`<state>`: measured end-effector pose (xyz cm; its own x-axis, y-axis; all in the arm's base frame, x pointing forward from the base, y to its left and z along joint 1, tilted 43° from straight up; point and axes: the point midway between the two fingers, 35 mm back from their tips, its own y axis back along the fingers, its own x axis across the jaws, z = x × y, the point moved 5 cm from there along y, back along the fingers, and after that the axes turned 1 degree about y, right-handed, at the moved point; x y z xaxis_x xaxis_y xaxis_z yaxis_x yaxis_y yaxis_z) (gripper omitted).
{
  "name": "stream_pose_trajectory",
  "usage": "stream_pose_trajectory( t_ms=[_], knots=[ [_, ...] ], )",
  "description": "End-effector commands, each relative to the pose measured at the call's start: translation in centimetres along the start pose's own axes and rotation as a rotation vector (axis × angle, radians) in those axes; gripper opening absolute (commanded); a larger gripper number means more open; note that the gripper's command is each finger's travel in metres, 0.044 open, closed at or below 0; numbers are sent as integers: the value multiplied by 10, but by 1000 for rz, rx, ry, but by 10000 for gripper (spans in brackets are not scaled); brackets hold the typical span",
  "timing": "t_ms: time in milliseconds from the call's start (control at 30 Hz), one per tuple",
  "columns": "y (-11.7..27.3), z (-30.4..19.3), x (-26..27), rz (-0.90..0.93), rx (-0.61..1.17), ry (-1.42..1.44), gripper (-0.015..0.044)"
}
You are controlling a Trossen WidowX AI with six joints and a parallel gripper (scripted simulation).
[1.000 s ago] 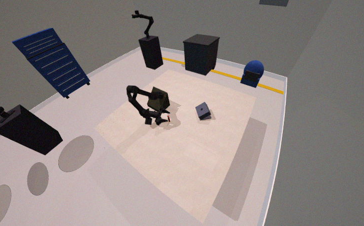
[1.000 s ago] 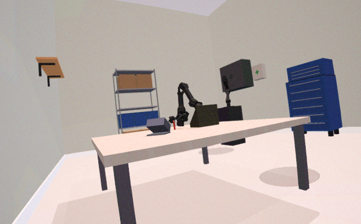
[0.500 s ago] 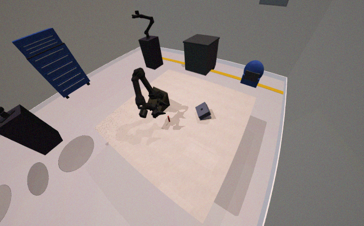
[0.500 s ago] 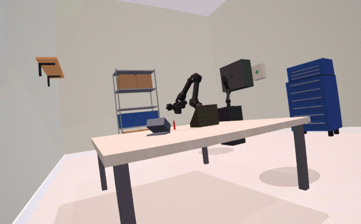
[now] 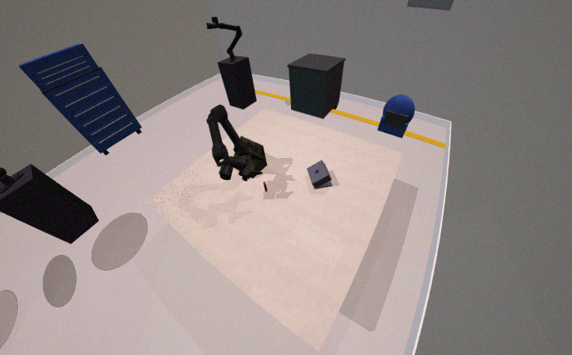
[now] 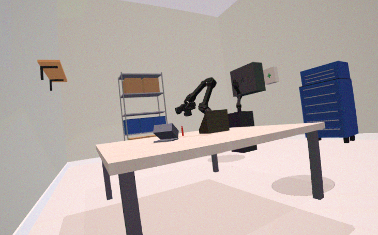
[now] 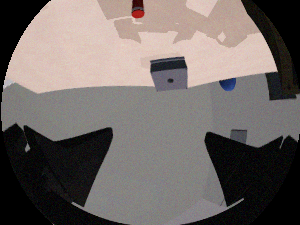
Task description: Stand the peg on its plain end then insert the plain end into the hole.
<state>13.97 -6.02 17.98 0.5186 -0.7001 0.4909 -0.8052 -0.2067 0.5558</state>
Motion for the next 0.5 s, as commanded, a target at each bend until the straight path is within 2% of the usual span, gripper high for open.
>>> stream_pose_trajectory(
  t_ms=[0,467],
  knots=[
    [-6,5,-1,-72,-89,-73,440],
    [-27,22,-6,-255,-481,-243,440]
  ],
)
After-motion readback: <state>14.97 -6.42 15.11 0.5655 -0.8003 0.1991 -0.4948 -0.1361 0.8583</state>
